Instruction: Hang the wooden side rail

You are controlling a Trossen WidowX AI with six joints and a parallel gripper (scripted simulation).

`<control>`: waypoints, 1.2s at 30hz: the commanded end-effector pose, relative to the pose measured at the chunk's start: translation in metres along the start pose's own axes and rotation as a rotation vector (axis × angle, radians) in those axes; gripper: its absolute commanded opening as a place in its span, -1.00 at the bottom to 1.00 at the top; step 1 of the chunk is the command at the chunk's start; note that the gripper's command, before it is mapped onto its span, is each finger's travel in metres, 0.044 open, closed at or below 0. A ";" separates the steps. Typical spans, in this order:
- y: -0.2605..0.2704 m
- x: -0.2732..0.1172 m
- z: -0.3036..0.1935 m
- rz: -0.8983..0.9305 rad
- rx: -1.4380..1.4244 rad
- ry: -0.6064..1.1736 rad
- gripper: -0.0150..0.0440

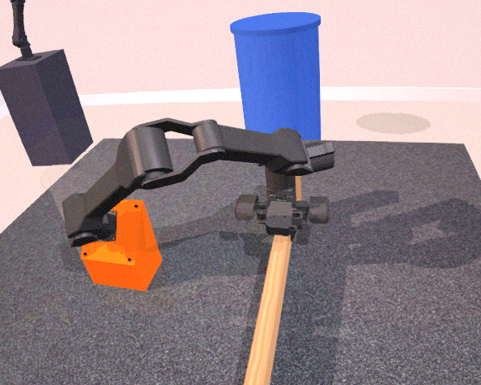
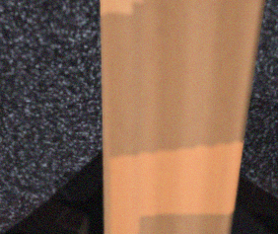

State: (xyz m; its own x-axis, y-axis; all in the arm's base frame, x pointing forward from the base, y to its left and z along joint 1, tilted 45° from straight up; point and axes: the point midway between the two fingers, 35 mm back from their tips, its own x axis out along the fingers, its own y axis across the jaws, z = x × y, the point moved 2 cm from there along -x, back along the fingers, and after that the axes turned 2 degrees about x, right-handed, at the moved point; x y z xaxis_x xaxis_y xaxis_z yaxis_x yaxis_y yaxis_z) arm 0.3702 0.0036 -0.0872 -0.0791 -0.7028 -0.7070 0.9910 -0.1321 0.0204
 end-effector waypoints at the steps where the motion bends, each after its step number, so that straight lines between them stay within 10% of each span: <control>1: 0.001 -0.002 -0.003 0.007 -0.001 0.009 -0.49; 36: 0.001 0.004 -0.003 0.007 -0.001 0.009 -0.49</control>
State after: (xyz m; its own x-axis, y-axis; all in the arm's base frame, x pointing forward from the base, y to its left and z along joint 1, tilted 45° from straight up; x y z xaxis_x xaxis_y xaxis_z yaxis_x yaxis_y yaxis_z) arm 0.3709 0.0003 -0.0909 -0.0749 -0.7035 -0.7068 0.9907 -0.1333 0.0276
